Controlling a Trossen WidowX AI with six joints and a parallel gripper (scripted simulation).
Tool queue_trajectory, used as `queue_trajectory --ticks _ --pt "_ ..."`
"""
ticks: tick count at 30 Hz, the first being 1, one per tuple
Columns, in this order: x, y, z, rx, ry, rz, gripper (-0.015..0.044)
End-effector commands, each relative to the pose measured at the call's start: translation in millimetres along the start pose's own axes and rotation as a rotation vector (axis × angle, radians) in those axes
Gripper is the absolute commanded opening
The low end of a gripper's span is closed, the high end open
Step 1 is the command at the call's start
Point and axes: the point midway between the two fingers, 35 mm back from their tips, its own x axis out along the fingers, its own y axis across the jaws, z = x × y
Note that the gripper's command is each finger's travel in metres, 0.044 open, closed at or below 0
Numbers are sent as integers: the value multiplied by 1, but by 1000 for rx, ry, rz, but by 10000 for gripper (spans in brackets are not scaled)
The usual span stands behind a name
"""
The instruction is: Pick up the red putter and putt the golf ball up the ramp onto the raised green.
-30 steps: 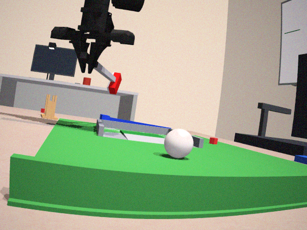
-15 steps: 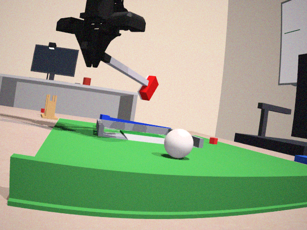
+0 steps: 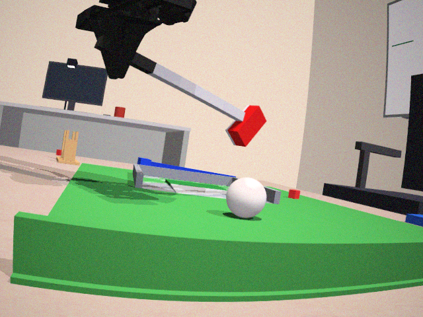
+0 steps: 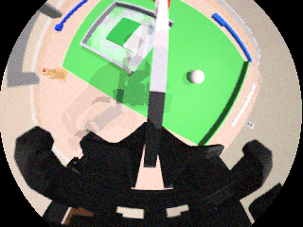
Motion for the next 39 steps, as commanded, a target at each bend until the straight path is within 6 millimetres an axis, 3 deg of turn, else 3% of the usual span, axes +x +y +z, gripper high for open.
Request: queue_trajectory --ticks 1,21,26,35,39 --pt "-5 -15 -13 82 4 -15 0" --pt "-19 -68 -111 521 73 -54 0" --pt "-16 -69 -112 525 73 -54 0" --pt "18 -70 -115 525 73 -54 0" --pt "21 -70 -115 525 73 -54 0"
